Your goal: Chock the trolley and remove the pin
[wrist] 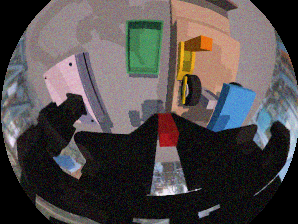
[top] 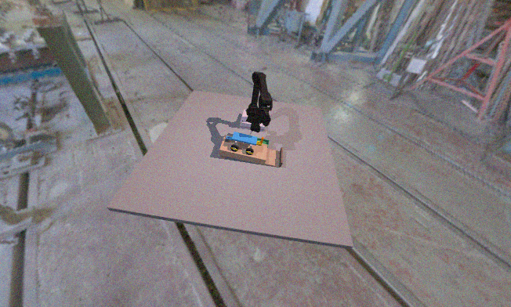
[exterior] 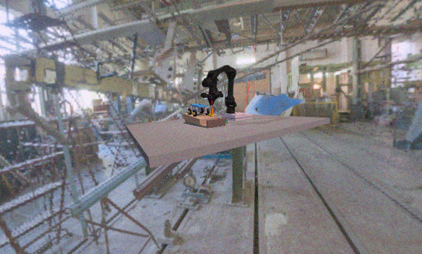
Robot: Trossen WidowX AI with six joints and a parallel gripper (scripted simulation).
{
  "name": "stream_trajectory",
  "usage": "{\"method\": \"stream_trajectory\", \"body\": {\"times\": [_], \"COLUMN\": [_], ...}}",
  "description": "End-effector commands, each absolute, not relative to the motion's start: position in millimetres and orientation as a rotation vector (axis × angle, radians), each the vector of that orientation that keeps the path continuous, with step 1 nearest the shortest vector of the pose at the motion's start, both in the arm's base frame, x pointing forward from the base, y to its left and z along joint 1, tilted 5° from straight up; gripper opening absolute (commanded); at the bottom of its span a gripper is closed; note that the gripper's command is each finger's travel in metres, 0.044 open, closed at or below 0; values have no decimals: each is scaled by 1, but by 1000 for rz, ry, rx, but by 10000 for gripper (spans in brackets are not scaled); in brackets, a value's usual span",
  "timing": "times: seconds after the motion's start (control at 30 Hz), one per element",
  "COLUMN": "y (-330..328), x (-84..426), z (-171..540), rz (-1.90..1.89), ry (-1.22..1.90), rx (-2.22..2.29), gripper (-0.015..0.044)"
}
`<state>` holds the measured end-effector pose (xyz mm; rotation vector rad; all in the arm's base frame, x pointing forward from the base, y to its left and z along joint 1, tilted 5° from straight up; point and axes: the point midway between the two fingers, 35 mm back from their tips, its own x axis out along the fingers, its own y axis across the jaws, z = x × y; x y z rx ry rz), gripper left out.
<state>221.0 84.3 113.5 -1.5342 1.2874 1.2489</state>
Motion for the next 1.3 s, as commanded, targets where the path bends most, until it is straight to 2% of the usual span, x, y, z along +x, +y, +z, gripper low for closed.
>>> {"method": "stream_trajectory", "body": {"times": [0.0,0.47,0.67,1.27], "y": [100,153,155,151], "x": [217,205,204,204], "z": [113,110,110,110], "rz": [1250,1253,1271,1731], "ry": [1288,1286,1273,860], "rx": [-1529,-1526,-1537,-1821], "gripper": [0,0,0,0]}}
